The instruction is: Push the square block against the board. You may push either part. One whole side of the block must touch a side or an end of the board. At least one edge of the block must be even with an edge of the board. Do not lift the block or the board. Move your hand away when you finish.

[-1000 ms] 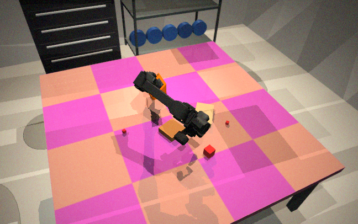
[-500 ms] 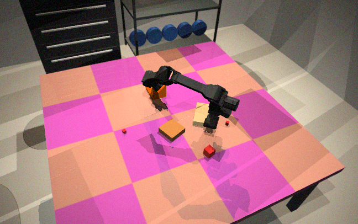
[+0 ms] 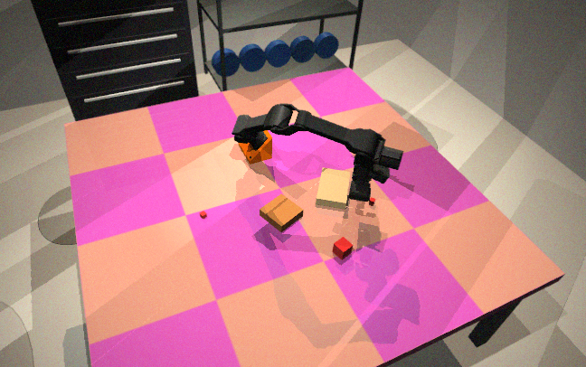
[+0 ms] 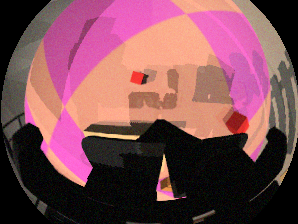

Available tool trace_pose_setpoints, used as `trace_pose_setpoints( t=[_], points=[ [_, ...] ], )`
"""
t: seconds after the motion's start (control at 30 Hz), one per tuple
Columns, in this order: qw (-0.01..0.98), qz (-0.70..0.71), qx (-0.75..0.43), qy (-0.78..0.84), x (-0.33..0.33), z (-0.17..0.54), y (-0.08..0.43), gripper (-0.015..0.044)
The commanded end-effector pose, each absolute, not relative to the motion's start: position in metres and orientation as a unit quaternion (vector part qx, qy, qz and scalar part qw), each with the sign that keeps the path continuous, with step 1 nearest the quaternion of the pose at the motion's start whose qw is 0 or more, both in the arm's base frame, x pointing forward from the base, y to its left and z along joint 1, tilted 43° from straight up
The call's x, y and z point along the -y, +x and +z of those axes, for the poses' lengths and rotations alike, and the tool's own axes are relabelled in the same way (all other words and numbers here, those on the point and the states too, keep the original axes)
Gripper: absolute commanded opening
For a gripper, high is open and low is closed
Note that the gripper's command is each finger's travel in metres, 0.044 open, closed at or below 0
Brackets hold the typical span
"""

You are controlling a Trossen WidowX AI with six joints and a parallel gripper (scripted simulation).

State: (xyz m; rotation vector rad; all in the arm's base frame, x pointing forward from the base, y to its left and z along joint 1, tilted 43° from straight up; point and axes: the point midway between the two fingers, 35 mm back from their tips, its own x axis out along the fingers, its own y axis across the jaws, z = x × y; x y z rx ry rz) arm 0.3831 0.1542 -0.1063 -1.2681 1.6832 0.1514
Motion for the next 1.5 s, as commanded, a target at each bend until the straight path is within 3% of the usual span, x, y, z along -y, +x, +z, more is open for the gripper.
trace_pose_setpoints(
  t=[0.0, 1.47],
  points=[
    [0.482, 0.061, -0.699, -0.525, -0.127, -0.131, 0.381, 0.0],
    [0.481, 0.06, -0.7, -0.525, -0.106, -0.122, 0.367, 0.0]
  ],
)
